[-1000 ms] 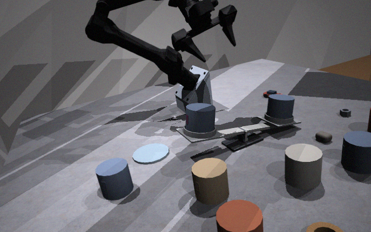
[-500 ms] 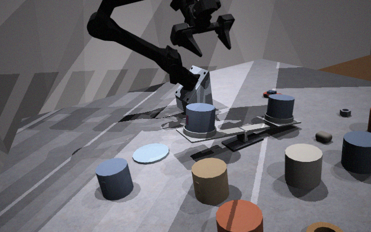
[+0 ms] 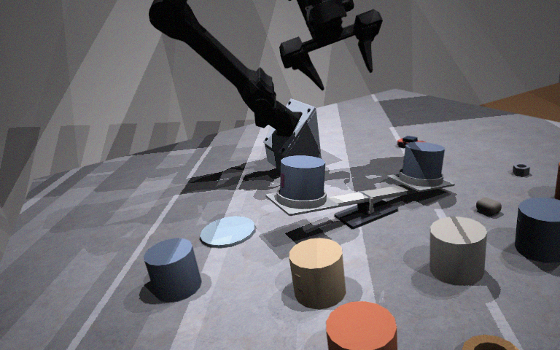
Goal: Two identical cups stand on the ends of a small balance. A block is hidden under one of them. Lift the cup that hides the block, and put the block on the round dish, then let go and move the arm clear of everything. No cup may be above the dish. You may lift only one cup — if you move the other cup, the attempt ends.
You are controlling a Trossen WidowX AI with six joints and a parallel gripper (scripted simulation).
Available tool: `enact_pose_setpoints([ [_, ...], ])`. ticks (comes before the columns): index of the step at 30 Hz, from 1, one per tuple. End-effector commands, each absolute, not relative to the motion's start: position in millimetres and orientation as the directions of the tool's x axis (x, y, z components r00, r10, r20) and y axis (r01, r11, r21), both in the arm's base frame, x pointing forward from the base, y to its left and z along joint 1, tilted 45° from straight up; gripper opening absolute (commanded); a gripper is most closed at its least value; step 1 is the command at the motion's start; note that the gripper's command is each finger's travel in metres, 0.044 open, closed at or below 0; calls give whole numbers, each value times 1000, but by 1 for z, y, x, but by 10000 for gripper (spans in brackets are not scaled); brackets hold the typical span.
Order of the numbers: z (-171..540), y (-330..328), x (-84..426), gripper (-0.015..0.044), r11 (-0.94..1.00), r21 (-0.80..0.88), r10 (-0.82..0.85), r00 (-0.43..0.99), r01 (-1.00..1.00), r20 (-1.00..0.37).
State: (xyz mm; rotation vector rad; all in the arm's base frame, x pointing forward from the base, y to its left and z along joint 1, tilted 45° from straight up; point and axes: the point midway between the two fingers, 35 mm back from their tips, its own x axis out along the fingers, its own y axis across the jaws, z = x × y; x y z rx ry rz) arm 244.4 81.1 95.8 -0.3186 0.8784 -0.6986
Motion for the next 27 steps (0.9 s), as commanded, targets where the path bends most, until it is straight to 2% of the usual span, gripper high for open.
enact_pose_setpoints([
  [1,87,85,255,440,712,-463,-687,386,528,-615],
  [13,51,89,286,440,522,-297,-716,221,799,-663],
  [27,-5,82,317,440,143,-121,-712,18,982,-701],
])
